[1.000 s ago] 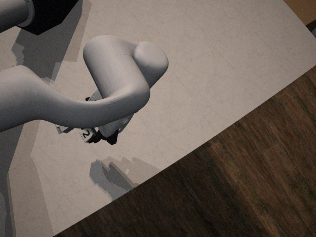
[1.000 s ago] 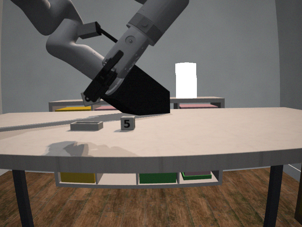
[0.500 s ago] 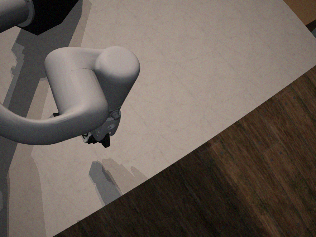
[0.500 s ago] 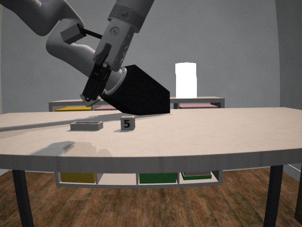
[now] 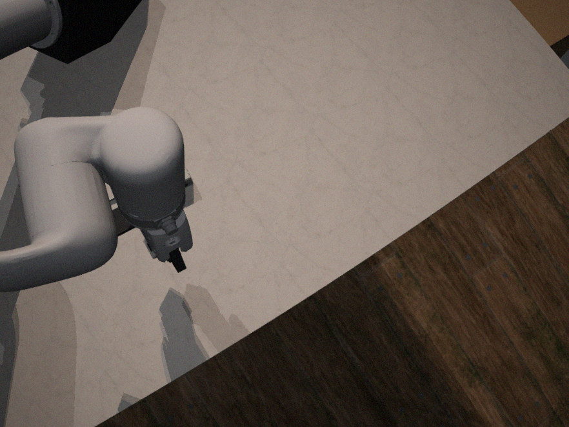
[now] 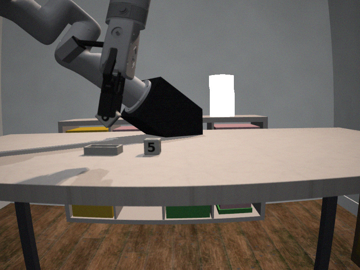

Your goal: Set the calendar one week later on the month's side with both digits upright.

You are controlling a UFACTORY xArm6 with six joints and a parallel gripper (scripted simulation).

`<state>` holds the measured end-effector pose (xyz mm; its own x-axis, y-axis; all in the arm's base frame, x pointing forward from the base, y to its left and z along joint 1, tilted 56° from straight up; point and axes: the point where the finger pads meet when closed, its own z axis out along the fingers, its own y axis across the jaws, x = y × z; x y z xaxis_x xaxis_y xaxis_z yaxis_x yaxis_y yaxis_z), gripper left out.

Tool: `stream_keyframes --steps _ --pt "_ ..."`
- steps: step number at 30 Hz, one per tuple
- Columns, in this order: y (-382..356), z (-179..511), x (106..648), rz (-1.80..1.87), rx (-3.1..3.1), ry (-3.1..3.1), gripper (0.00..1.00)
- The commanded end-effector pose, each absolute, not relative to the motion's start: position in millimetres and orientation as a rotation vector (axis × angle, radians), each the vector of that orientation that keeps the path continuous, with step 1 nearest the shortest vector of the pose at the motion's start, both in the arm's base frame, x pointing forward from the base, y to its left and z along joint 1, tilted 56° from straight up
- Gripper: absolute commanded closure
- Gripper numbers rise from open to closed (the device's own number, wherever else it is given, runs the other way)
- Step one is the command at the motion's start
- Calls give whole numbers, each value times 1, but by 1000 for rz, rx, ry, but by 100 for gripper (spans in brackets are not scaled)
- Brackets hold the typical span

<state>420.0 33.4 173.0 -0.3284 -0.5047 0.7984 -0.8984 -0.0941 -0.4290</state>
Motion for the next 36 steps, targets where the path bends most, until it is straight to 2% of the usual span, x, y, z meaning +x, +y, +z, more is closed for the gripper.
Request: stream_keyframes --steps 1,36 --pt "34 174 420 1392 1546 -1813 71" --pt "27 180 417 1036 2055 -2090 71"
